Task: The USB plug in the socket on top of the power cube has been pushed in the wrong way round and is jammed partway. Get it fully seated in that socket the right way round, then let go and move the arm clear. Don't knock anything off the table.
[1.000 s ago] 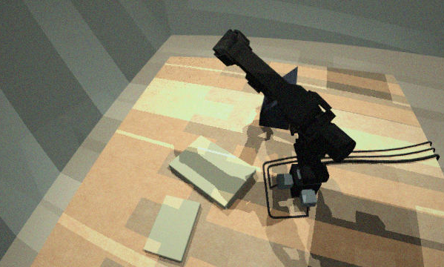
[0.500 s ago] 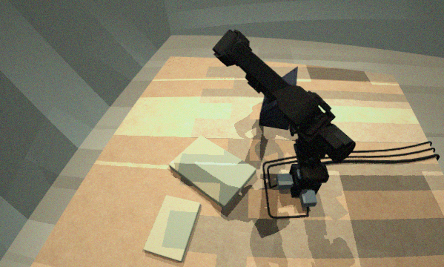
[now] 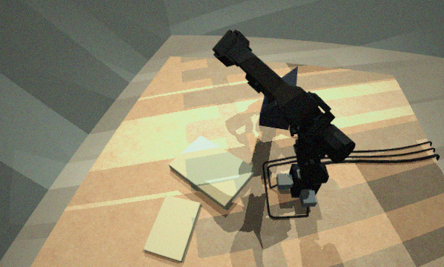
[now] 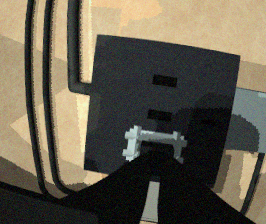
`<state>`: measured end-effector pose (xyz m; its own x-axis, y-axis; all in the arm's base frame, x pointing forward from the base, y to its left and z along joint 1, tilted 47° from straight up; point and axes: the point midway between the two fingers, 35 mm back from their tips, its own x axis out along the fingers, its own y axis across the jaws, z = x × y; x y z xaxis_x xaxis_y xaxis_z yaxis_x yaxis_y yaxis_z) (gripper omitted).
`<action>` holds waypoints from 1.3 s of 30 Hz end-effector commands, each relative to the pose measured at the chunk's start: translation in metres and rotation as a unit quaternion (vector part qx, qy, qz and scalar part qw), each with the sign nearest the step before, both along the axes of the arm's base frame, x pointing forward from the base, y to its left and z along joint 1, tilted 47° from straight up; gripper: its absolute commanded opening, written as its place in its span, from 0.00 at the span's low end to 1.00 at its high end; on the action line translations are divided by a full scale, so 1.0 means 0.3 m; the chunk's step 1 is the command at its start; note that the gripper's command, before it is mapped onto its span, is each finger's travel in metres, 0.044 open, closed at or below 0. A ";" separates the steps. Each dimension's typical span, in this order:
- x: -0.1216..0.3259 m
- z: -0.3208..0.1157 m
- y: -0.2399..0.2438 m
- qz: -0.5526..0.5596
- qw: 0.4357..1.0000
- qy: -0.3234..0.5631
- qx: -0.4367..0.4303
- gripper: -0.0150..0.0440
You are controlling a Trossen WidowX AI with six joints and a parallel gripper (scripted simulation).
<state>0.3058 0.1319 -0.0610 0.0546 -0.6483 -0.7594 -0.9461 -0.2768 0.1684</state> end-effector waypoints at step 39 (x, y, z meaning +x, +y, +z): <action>0.000 -0.012 -0.016 0.003 1.000 0.002 -0.003 0.25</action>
<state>0.3055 0.1304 -0.0637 0.0557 -0.6471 -0.7604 -0.9448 -0.2804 0.1693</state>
